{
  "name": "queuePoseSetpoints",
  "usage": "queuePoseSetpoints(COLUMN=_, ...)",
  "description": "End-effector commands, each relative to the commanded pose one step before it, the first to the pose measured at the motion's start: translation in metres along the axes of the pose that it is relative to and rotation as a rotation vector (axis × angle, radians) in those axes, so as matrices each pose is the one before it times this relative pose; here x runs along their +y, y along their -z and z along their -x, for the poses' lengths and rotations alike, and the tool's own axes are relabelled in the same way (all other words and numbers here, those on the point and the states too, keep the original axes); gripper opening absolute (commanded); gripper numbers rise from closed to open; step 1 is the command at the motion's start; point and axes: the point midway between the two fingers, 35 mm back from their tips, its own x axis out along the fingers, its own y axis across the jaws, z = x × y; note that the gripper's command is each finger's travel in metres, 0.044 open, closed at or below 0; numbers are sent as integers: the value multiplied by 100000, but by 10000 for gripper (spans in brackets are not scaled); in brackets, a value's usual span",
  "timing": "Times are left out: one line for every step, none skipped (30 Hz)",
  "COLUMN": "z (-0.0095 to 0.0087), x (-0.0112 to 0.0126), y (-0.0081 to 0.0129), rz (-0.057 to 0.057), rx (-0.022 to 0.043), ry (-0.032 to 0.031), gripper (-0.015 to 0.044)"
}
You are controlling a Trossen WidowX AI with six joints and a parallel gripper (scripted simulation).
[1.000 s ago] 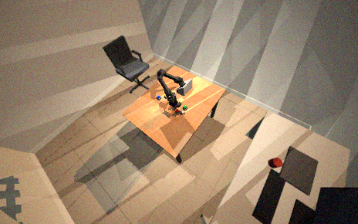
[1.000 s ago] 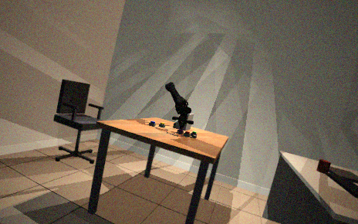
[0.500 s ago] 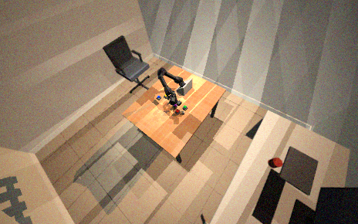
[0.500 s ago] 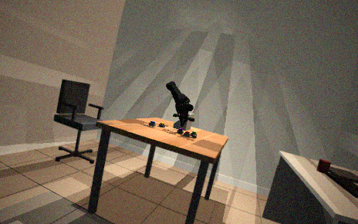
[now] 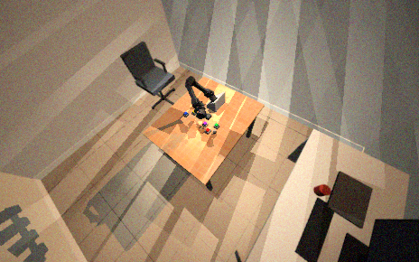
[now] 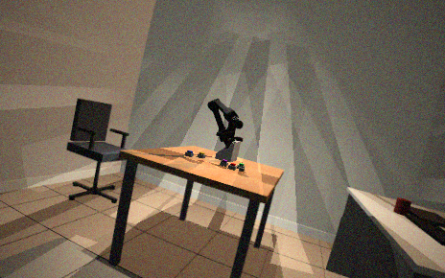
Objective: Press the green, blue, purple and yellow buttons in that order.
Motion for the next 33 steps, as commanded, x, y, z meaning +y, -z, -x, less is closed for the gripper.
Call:
queuePoseSetpoints(z=722, x=-4278, y=-211, rz=-690, rx=-149, ry=-1364, gripper=20)
queuePoseSetpoints(z=91, x=-1411, y=86, rz=83, rx=-42, ry=-210, gripper=20)
queuePoseSetpoints(z=67, x=-1398, y=158, rz=63, rx=-43, ry=-138, gripper=20)
queuePoseSetpoints(z=45, x=-1379, y=229, rz=43, rx=-40, ry=-65, gripper=20)
queuePoseSetpoints(z=24, x=-1356, y=298, rz=26, rx=-32, ry=7, gripper=20)
queuePoseSetpoints(z=4, x=-1329, y=366, rz=9, rx=-21, ry=79, gripper=20)
queuePoseSetpoints(z=-14, x=-1297, y=432, rz=-6, rx=-5, ry=150, gripper=20)
queuePoseSetpoints(z=-32, x=-1261, y=496, rz=-19, rx=15, ry=220, gripper=20)
queuePoseSetpoints(z=-48, x=-1222, y=557, rz=-32, rx=39, ry=289, gripper=20)
queuePoseSetpoints(z=-63, x=-1179, y=615, rz=-42, rx=67, ry=357, gripper=20)
queuePoseSetpoints(z=-76, x=-1132, y=671, rz=-52, rx=99, ry=423, gripper=20)
queuePoseSetpoints(z=-89, x=-1080, y=721, rz=-59, rx=135, ry=486, gripper=20)
queuePoseSetpoints(z=-80, x=-826, y=612, rz=-52, rx=136, ry=434, gripper=20)
queuePoseSetpoints(z=-52, x=-479, y=381, rz=-33, rx=95, ry=279, gripper=20)
queuePoseSetpoints(z=-18, x=-157, y=129, rz=-11, rx=34, ry=96, gripper=20)
queuePoseSetpoints(z=0, x=0, y=0, rz=0, rx=0, ry=0, gripper=20)
queuePoseSetpoints(z=0, x=0, y=0, rz=0, rx=0, ry=0, gripper=20)
queuePoseSetpoints(z=0, x=0, y=0, rz=0, rx=0, ry=0, gripper=20)
queuePoseSetpoints(z=0, x=0, y=0, rz=0, rx=0, ry=0, gripper=20)
queuePoseSetpoints(z=0, x=0, y=0, rz=0, rx=0, ry=0, gripper=20)
queuePoseSetpoints(z=-202, x=15, y=-25, rz=-1, rx=-4, ry=-61, gripper=20)
queuePoseSetpoints(z=-606, x=37, y=-66, rz=-6, rx=-14, ry=-154, gripper=20)
queuePoseSetpoints(z=-1006, x=36, y=-77, rz=-15, rx=-30, ry=-162, gripper=20)
queuePoseSetpoints(z=-1307, x=1, y=-35, rz=-25, rx=-38, ry=-33, gripper=20)
queuePoseSetpoints(z=-1289, x=-47, y=41, rz=-24, rx=-20, ry=169, gripper=20)
queuePoseSetpoints(z=-970, x=-64, y=85, rz=-15, rx=8, ry=263, gripper=20)
queuePoseSetpoints(z=-575, x=-48, y=74, rz=-6, rx=19, ry=212, gripper=20)
queuePoseSetpoints(z=-190, x=-17, y=28, rz=-1, rx=9, ry=80, gripper=20)
queuePoseSetpoints(z=0, x=0, y=0, rz=0, rx=0, ry=0, gripper=20)
queuePoseSetpoints(z=0, x=0, y=0, rz=0, rx=0, ry=0, gripper=20)
queuePoseSetpoints(z=0, x=0, y=0, rz=0, rx=0, ry=0, gripper=20)
queuePoseSetpoints(z=-26, x=1, y=-2, rz=-1, rx=0, ry=-4, gripper=20)
queuePoseSetpoints(z=-77, x=3, y=-6, rz=-2, rx=1, ry=-10, gripper=20)
